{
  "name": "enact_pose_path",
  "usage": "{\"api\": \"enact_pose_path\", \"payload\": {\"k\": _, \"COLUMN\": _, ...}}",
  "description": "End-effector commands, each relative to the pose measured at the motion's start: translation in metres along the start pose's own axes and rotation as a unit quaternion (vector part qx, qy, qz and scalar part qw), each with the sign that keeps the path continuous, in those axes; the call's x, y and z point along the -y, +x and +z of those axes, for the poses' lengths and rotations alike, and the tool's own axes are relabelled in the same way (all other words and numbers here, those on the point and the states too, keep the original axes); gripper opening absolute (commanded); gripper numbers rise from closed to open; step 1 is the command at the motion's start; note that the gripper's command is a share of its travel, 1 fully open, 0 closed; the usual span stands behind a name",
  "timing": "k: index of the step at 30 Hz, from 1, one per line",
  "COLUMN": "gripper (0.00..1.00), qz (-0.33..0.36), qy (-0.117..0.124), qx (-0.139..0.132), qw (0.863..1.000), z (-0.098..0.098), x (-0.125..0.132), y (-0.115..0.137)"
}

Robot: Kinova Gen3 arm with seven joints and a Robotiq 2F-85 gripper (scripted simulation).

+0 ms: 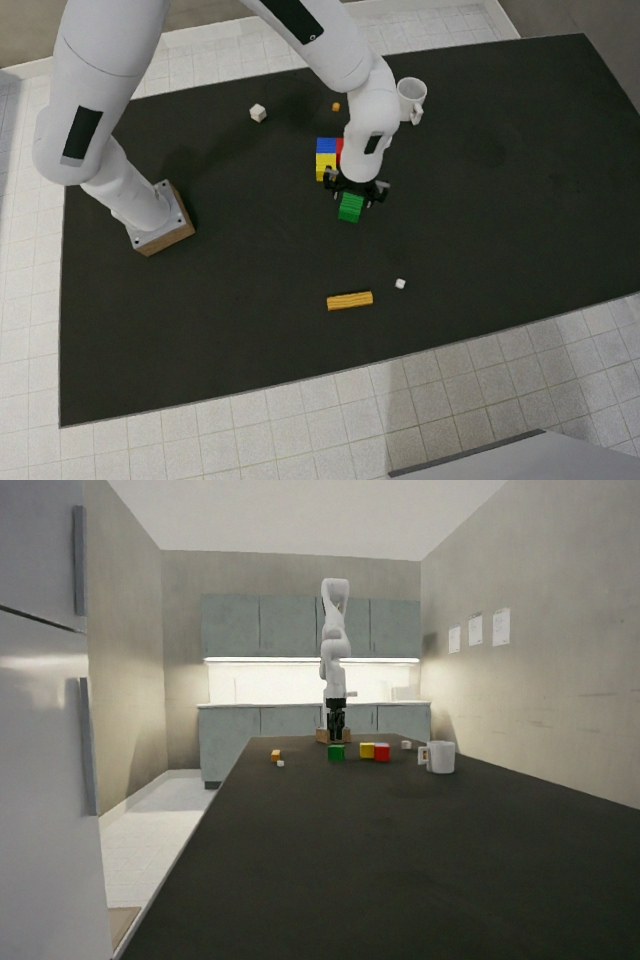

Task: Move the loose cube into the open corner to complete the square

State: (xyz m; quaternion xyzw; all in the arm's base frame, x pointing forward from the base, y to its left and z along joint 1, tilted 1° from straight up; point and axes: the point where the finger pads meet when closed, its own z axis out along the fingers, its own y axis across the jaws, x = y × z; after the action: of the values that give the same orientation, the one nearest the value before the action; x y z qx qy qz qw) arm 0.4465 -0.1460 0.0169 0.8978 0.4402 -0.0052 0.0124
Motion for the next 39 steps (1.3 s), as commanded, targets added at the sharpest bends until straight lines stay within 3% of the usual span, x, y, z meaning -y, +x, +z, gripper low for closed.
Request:
{"api": "enact_pose_path", "payload": {"k": 1, "gripper": 0.8, "qz": -0.003, "qy": 0.0, "qx": -0.001, "qw": 1.0, "z": 0.0, "x": 0.0, "y": 0.003}}
{"api": "enact_pose_path", "payload": {"k": 39, "gripper": 0.8, "qz": -0.003, "qy": -0.002, "qx": -0.002, "qw": 1.0, "z": 0.01, "x": 0.0, "y": 0.003}}
